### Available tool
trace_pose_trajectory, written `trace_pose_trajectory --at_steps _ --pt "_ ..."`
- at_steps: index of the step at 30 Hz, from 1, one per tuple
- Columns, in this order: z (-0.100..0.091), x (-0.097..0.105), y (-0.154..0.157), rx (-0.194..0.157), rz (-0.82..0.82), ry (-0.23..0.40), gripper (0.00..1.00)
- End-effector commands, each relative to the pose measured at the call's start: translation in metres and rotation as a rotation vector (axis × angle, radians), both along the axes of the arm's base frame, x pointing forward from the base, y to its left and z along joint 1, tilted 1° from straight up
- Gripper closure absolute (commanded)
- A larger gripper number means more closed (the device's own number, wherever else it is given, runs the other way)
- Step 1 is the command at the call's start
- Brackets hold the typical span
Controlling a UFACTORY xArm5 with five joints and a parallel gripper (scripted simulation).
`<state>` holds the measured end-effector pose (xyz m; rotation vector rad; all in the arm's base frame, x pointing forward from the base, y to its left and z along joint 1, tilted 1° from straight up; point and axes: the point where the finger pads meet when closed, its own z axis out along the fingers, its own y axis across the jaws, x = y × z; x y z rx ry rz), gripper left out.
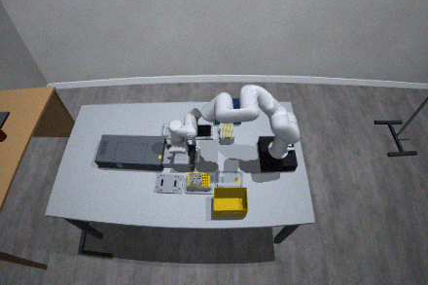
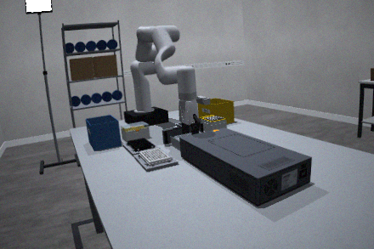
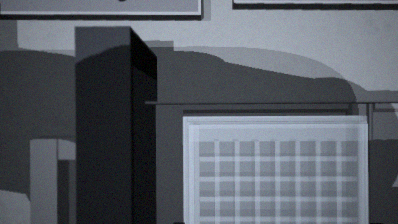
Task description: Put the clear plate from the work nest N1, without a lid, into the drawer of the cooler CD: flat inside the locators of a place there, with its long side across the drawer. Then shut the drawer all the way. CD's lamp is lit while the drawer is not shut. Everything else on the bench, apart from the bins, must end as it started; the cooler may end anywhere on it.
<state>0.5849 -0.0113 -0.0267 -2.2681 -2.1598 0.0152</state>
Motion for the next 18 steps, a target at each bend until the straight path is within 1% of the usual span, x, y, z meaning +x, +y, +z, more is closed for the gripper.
trace_pose_trajectory --at_steps 1,8,18 --pt "0.0024 0.002 0.0 -0.003 0.0 -0.006 1.0" --pt "0.0024 0.002 0.0 -0.003 0.0 -0.006 1.0" --pt "-0.0029 0.002 0.0 -0.003 0.0 -0.006 1.0"
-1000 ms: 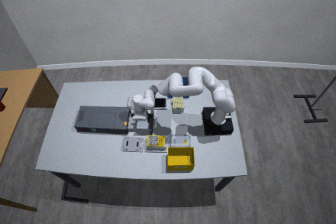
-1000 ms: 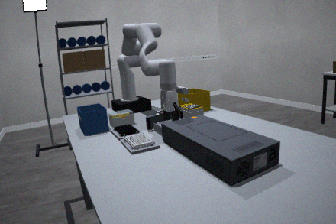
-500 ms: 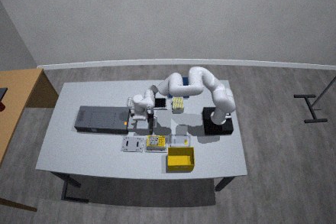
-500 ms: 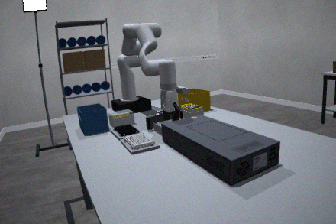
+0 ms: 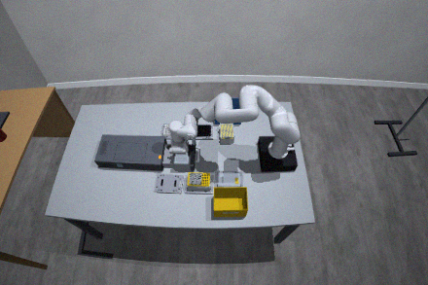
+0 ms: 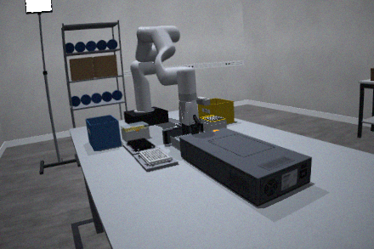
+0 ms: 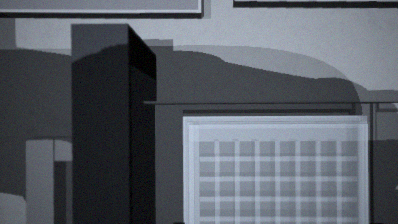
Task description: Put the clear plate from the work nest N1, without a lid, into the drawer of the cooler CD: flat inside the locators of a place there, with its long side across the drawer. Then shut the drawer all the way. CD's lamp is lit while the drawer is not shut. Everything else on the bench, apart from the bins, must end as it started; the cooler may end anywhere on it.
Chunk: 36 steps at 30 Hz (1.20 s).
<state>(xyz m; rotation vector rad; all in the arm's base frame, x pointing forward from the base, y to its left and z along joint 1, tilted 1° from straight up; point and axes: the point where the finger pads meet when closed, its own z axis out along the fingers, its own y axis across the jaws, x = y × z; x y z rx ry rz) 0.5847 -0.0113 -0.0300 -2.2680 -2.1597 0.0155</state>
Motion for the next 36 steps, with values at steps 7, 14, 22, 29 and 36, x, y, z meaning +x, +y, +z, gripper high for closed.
trace_pose_trajectory --at_steps 7,14,22,29,36 --pt "-0.0043 0.0021 -0.0001 -0.003 0.0 -0.006 1.0" --pt "-0.0076 0.0021 -0.0001 -0.003 0.0 -0.006 1.0" --pt "-0.0093 0.0021 -0.0001 -0.003 0.0 -0.006 1.0" --pt "-0.0093 0.002 -0.0001 -0.003 0.0 -0.006 1.0" --pt "-0.0093 0.002 -0.0001 -0.003 0.0 -0.006 1.0"
